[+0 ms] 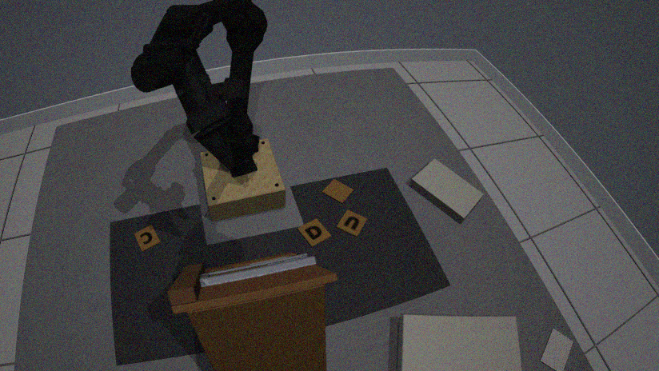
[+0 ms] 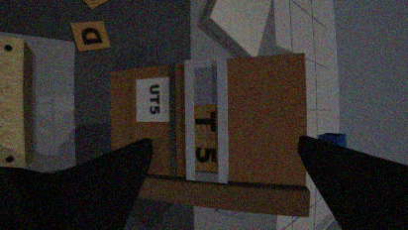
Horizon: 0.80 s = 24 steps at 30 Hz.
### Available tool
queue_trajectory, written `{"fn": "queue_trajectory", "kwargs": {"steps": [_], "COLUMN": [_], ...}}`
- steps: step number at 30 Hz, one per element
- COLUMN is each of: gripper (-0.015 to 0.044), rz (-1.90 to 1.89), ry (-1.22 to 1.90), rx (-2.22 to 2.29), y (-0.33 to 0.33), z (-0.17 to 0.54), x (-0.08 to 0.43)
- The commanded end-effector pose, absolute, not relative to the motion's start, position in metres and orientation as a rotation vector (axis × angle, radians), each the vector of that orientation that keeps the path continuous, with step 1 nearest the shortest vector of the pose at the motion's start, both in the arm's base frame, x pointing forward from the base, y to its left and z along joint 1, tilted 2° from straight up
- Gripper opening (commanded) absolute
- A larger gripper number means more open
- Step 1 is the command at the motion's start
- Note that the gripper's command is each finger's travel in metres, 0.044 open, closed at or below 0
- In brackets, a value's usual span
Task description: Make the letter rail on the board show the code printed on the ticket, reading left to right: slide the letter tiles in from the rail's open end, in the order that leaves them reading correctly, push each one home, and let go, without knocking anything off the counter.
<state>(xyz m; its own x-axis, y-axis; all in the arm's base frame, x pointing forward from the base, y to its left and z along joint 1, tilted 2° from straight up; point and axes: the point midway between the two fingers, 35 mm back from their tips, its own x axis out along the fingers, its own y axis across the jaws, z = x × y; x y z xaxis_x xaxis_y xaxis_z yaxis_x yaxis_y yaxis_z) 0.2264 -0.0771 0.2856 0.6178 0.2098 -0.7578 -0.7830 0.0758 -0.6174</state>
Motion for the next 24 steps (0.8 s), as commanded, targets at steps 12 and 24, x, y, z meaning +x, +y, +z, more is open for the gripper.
{"fn": "queue_trajectory", "kwargs": {"steps": [12, 24], "gripper": [0.034, 0.034], "rz": [0.821, 0.695], "ry": [0.564, 1.009], "rx": [-1.209, -0.416], "y": [-0.067, 0.0], "z": [0.277, 0.207], "x": [0.235, 0.283]}}
